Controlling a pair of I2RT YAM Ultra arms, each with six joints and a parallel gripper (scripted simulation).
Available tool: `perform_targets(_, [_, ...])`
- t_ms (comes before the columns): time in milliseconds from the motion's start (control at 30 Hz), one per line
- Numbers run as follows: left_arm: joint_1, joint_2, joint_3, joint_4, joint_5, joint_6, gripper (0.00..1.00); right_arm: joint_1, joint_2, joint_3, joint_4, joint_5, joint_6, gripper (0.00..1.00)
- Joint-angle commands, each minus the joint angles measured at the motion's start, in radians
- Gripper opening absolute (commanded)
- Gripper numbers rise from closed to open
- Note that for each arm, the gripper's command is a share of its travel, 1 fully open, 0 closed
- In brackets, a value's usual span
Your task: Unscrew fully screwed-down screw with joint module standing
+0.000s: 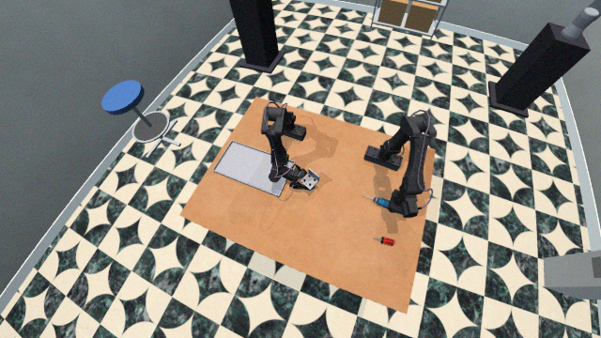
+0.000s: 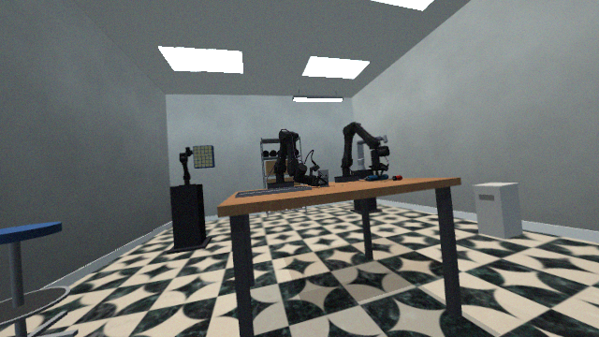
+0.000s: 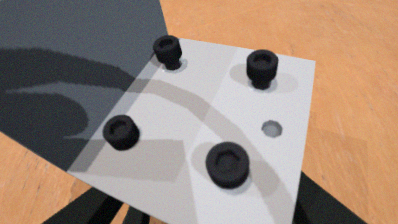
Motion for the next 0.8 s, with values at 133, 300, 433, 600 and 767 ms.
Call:
perform_targets(133, [-0.003, -0.005, 0.005, 0.001, -0.006, 0.003, 0.55, 0.001, -0.010, 0.009, -0.002, -0.007, 0.001, 0.59])
perform_targets(300, [-0.003, -0.005, 0.005, 0.001, -0.006, 0.003, 0.55, 0.001, -0.010, 0.009, -0.002, -0.007, 0.001, 0.59])
perform_targets(433, [-0.003, -0.005, 0.005, 0.001, -0.006, 0.003, 0.46, 0.001, -0.010, 0.009, -0.002, -0.007, 0.001, 0.59])
perform_targets(600, [-0.003, -0.005, 0.005, 0.001, -0.006, 0.003, 0.46, 0.001, -0.010, 0.009, -0.002, -0.007, 0.001, 0.59])
perform_targets(767, [-0.003, -0.005, 0.005, 0.001, -0.006, 0.003, 0.46, 0.001, -0.010, 0.009, -0.002, -0.007, 0.001, 0.59])
